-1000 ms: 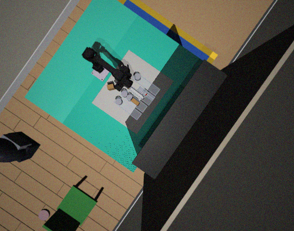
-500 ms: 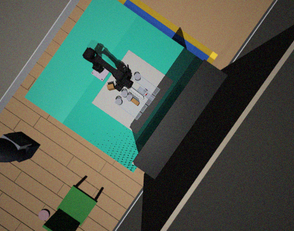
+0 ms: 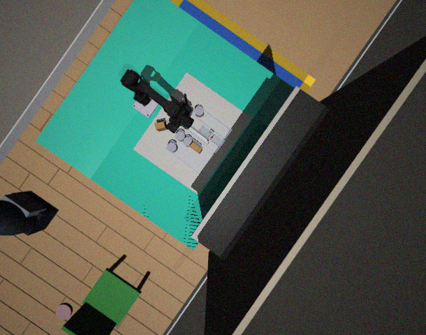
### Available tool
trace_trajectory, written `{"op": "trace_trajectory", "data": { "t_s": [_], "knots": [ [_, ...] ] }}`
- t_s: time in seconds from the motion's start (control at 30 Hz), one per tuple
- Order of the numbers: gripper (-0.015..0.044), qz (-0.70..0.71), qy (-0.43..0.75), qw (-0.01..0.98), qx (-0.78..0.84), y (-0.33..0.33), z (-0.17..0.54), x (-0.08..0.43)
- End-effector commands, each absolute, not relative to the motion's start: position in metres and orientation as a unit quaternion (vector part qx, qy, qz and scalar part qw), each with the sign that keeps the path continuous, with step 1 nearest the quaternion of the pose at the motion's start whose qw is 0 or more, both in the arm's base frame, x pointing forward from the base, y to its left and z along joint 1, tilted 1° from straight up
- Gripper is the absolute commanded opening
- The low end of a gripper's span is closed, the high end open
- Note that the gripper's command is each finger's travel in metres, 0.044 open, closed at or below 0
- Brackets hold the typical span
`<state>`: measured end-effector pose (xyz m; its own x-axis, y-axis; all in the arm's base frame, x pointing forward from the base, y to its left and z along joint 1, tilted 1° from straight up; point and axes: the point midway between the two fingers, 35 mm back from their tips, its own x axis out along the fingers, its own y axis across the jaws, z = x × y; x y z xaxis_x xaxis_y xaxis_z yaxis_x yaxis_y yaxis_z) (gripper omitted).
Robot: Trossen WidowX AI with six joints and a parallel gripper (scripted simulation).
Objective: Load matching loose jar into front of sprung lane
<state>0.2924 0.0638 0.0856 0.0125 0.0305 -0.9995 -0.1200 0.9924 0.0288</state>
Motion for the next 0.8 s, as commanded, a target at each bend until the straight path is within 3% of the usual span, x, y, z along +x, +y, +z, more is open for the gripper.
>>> {"op": "trace_trajectory", "data": {
  "t_s": [0.0, 0.77],
  "knots": [
    [0.0, 0.054, 0.696, 0.715, -0.034, 0.0642, 0.0874, 0.2975],
    [0.0, 0.054, 0.696, 0.715, -0.034, 0.0653, 0.0879, 0.3058]
  ]
}}
